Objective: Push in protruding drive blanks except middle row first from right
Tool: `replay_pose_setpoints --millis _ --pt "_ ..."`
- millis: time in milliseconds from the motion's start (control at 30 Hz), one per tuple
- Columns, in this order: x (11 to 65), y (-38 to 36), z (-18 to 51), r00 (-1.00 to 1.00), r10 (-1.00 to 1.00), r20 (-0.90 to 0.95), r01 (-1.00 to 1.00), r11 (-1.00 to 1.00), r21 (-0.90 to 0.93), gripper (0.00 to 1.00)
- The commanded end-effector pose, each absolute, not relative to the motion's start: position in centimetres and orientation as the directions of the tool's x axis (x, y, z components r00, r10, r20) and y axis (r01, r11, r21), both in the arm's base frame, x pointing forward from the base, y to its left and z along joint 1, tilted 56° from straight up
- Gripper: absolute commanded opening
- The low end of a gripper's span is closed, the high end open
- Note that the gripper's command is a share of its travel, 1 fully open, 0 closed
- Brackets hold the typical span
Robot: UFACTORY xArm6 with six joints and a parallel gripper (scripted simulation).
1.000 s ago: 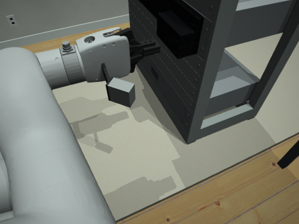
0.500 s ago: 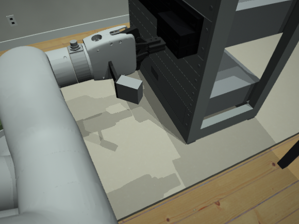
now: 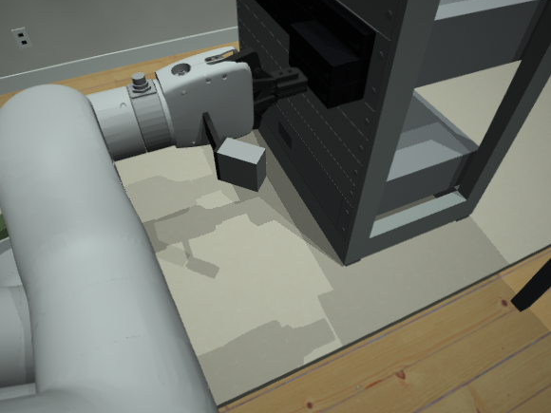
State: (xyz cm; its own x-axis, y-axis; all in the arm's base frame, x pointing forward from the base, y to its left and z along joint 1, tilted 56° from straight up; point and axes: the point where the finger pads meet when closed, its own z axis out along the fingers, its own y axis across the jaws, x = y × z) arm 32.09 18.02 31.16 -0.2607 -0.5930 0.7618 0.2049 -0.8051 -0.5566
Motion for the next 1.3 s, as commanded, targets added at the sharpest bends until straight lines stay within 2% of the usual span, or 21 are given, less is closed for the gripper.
replay_pose_setpoints --millis 0,1267 --pt "32.1 18.1 31.3 -0.261 -0.595 0.76 0.206 -0.804 -0.558 0.0" --pt "34.0 18.1 31.9 -0.261 -0.595 0.76 0.206 -0.804 -0.558 0.0"
